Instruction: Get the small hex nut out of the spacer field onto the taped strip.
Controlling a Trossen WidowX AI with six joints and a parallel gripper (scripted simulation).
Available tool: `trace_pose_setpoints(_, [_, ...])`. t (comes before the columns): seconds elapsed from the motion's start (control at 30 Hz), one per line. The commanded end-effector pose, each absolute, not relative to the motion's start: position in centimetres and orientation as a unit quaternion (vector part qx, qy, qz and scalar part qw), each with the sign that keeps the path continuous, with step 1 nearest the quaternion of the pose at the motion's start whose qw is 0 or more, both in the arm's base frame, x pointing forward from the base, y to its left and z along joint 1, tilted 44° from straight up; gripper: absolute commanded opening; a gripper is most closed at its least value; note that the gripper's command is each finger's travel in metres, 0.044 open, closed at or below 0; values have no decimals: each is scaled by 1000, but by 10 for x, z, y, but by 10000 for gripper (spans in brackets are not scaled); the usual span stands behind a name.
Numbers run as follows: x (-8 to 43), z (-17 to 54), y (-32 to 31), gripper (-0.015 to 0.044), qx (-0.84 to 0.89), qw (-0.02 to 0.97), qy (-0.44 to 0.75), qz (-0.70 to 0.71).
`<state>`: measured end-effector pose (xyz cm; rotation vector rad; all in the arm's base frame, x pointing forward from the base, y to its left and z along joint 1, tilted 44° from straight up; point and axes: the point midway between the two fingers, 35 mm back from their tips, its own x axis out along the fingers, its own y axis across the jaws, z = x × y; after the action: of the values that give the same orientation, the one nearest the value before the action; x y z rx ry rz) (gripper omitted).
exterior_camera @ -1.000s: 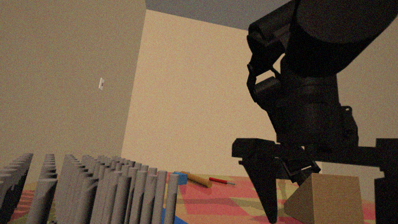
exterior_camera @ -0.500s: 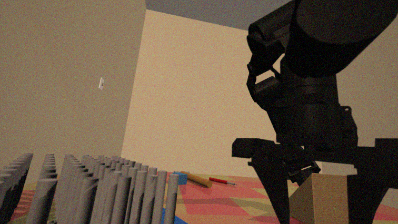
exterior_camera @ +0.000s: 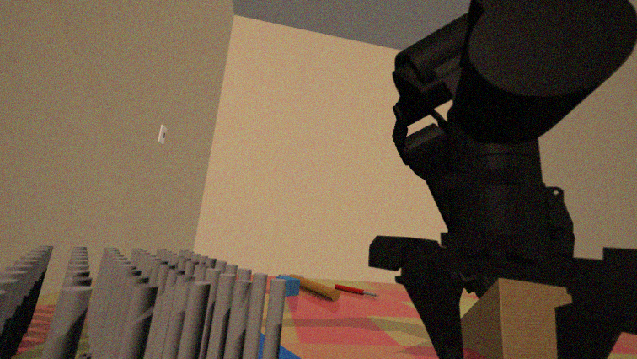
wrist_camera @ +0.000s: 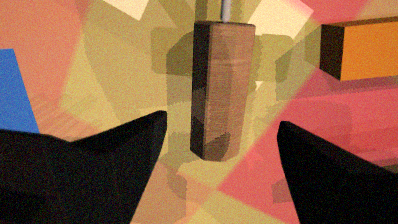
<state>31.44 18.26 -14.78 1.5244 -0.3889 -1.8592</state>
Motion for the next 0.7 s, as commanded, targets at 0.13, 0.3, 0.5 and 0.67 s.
trace_pose_setpoints(0.13, [313, -159, 171, 280, 585, 351, -150, -716])
trace_pose_setpoints(0.3, [313, -165, 166, 280, 585, 351, -150, -716])
trace_pose_setpoints(0.5, [312, -172, 159, 280, 585, 351, -150, -716])
trace_pose_setpoints(0.67, [312, -178, 153, 280, 585, 351, -150, -716])
